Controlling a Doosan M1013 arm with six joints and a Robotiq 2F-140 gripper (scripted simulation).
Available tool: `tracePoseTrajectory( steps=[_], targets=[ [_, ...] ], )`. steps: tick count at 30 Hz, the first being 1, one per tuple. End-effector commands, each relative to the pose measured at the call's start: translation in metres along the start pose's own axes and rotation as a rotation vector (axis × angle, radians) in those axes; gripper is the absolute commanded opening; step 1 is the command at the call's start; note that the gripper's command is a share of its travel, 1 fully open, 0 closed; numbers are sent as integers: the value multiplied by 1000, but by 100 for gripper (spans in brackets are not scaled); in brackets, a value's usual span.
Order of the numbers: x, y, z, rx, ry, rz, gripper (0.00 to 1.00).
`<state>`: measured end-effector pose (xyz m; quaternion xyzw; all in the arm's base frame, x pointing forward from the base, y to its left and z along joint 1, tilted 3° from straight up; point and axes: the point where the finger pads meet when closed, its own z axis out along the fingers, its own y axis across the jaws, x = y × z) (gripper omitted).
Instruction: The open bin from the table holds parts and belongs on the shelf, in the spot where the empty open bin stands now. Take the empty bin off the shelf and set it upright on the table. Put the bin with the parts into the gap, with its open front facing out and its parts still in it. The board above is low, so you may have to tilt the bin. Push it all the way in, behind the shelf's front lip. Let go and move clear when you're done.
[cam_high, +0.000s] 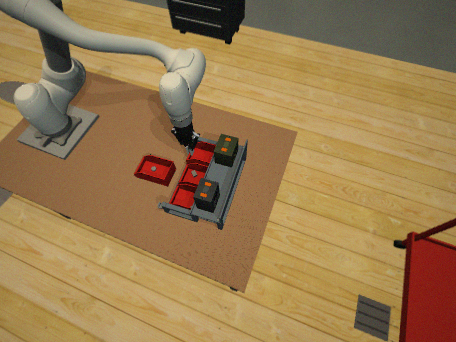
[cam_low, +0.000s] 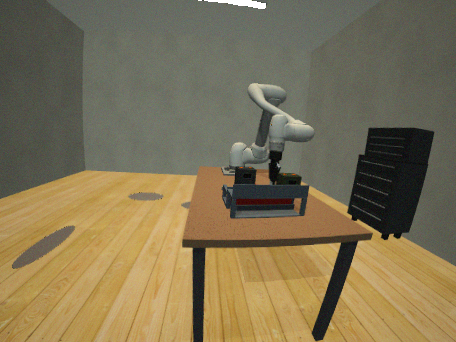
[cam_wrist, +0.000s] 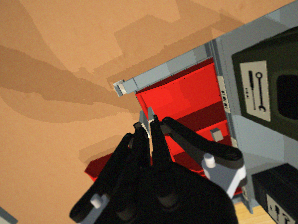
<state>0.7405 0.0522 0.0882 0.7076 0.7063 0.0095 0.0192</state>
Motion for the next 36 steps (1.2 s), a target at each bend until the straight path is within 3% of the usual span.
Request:
tracePoseTrajectory(
  steps=[1,16,36],
  targets=[
    [1,0,-3,-2,-4,-3,10],
    [1,-11,-3,-2,-4,-3,10],
    [0,-53,-3,-2,-4,-3,10]
  ],
)
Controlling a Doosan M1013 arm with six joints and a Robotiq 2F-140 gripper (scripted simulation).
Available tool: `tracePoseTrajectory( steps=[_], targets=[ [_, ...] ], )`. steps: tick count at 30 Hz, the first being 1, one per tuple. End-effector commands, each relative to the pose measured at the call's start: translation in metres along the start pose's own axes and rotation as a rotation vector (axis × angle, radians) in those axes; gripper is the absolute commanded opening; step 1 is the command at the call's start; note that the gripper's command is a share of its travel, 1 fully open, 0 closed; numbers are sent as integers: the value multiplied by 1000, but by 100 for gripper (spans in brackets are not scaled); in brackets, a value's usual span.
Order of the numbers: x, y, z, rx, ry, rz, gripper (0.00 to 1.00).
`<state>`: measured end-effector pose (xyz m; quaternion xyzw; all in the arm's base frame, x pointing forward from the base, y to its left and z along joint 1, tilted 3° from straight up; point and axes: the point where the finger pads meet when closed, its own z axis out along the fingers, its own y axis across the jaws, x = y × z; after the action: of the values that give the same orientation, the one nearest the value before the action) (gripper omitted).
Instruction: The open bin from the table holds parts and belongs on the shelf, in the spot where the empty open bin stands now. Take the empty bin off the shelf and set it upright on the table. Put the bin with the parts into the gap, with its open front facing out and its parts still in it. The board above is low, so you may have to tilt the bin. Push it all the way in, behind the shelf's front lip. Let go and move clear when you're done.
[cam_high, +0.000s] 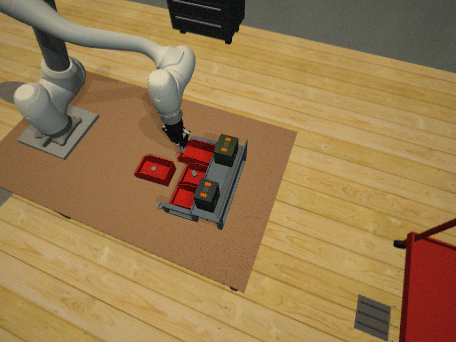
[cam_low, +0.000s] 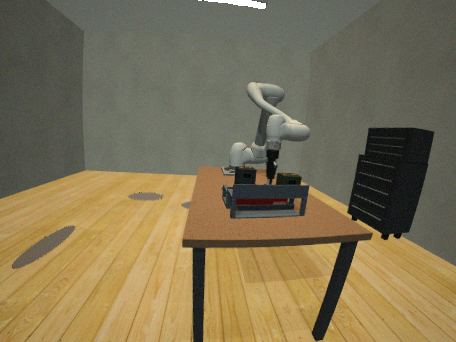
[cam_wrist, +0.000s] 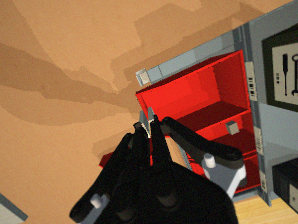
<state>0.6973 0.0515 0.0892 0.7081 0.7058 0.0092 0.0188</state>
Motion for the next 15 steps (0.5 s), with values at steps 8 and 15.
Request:
tracePoseTrajectory(
  steps=[8,15],
  targets=[
    [1,-34,0,-3,-4,-4,10],
    [1,-50,0,-3,-4,-4,10]
  ],
)
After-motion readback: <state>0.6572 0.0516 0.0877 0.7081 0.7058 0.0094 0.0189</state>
